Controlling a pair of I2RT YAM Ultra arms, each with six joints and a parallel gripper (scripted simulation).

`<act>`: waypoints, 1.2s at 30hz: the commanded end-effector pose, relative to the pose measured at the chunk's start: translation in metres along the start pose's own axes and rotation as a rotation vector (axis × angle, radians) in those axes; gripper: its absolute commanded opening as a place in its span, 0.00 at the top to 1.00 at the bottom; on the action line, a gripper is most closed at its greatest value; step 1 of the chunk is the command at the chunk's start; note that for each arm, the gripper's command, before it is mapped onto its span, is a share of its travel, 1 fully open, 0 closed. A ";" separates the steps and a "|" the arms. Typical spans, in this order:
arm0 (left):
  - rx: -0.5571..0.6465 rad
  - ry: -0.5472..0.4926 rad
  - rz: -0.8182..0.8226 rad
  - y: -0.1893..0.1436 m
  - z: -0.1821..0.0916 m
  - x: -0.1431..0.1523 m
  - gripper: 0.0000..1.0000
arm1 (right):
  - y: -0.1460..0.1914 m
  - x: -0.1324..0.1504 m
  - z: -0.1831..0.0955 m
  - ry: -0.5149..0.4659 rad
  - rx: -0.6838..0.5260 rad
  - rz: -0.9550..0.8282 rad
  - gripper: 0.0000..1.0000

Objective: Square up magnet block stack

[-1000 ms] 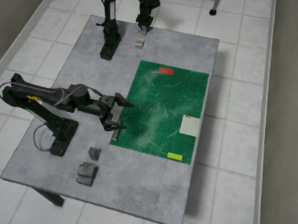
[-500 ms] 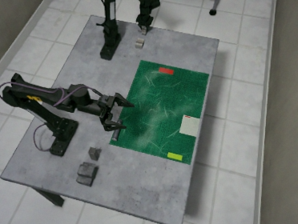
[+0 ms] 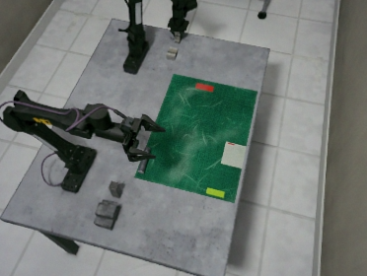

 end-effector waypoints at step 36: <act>0.030 -0.031 0.004 -0.003 -0.013 -0.004 0.38 | -0.006 -0.019 -0.006 -0.041 0.022 -0.009 0.00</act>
Point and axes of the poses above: on each arm, the point where the finger pads meet when closed, its own z axis out along the fingers, its own y axis across the jaws, x = y × z, the point moved 8 cm from there along -z, back along the fingers, and after that the axes turned 9 degrees about -z, right-handed, at the moved point
